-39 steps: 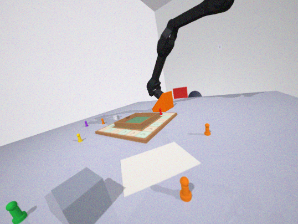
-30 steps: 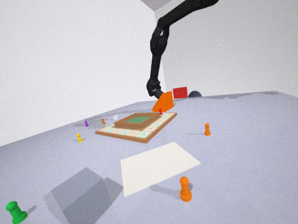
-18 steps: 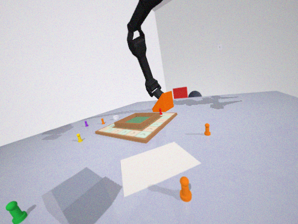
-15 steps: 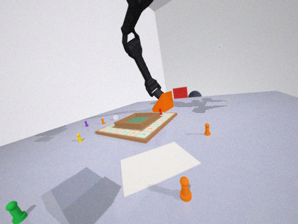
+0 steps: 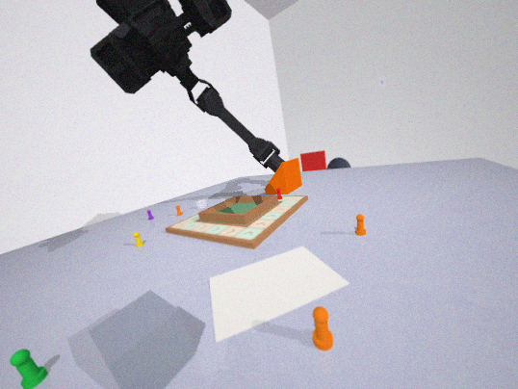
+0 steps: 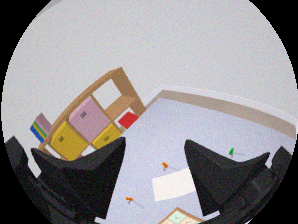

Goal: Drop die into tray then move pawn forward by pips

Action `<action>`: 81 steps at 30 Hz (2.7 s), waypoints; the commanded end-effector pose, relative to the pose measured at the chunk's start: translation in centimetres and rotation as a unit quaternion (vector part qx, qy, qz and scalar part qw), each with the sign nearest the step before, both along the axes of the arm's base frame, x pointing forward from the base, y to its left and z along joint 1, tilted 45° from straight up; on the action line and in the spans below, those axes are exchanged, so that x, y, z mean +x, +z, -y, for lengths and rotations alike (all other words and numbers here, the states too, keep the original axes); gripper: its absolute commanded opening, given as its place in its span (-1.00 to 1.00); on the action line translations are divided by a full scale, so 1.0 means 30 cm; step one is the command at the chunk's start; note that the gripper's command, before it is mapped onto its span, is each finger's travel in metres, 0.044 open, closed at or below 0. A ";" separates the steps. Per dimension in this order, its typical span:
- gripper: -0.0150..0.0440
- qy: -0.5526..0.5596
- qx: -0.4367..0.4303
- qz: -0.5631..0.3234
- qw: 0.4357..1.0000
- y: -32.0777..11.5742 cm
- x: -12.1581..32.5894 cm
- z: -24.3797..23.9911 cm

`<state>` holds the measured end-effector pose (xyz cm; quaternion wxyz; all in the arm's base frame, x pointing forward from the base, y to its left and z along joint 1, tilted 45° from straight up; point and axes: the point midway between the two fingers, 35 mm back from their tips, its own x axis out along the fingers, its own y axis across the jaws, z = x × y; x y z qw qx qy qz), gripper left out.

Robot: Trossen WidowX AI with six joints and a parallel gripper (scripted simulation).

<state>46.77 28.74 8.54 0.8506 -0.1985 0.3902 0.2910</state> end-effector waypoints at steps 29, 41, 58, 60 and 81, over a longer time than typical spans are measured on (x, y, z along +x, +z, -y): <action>0.44 -0.230 -0.487 -0.211 0.816 0.324 -0.783 1.401; 0.44 -0.230 -0.487 -0.211 0.815 0.294 -0.784 1.448; 0.44 -0.231 -0.488 -0.211 0.815 0.229 -0.780 1.518; 0.44 -0.231 -0.488 -0.211 0.815 0.222 -0.779 1.525; -0.12 -0.231 -0.488 -0.211 0.815 0.188 -0.780 1.563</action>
